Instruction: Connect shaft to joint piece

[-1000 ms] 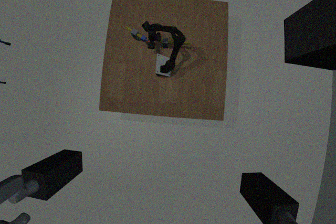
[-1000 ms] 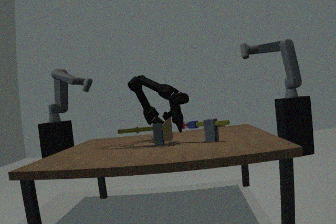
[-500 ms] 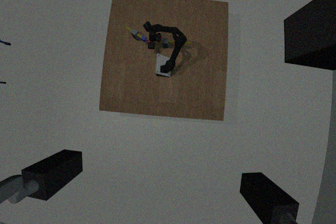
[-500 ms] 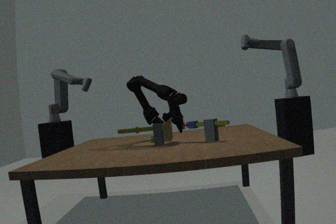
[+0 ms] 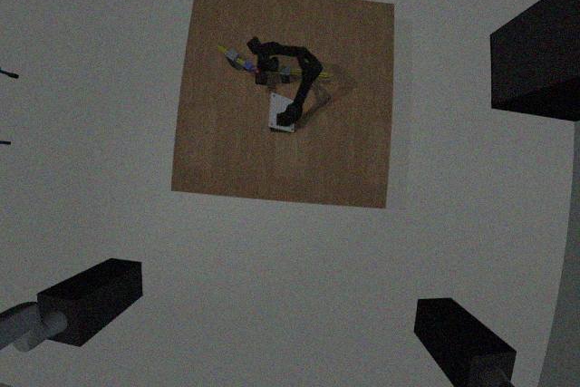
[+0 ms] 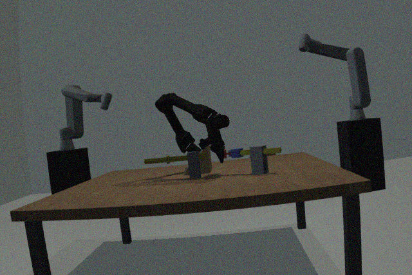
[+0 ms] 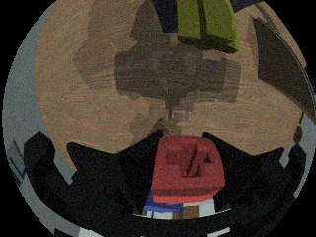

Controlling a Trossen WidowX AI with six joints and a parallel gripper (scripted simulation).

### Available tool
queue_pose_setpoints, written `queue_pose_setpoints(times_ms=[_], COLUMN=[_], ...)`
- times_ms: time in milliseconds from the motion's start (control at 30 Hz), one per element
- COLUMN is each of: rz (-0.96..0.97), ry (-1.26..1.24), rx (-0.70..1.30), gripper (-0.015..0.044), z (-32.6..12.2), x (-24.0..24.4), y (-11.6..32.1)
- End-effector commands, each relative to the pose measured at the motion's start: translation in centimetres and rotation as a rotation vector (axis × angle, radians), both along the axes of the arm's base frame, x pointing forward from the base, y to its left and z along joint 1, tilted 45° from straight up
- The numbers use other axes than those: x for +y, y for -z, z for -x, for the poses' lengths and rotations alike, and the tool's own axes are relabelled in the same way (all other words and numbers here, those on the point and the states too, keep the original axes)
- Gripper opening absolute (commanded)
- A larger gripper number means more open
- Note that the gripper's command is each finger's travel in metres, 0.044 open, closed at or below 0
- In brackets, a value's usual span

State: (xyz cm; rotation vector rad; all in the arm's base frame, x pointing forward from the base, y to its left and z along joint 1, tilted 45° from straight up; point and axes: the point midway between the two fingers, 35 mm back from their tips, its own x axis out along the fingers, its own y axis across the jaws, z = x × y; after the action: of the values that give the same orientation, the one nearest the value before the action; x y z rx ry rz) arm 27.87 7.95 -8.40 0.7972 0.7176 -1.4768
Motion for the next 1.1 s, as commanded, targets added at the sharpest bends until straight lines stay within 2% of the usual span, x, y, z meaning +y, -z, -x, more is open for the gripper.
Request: queue_pose_setpoints(times_ms=[0,233,733,1067], rz=[0.001,0.001,0.006,0.296], ry=[0.000,0.000,0.000,0.010], rx=[0.000,0.000,0.001,0.033], gripper=[0.0252,0.0436,0.0440,0.0440], z=[0.0,0.0,0.0,0.1], x=[0.0,0.0,0.0,1.8], y=[0.0,0.0,0.0,-1.3])
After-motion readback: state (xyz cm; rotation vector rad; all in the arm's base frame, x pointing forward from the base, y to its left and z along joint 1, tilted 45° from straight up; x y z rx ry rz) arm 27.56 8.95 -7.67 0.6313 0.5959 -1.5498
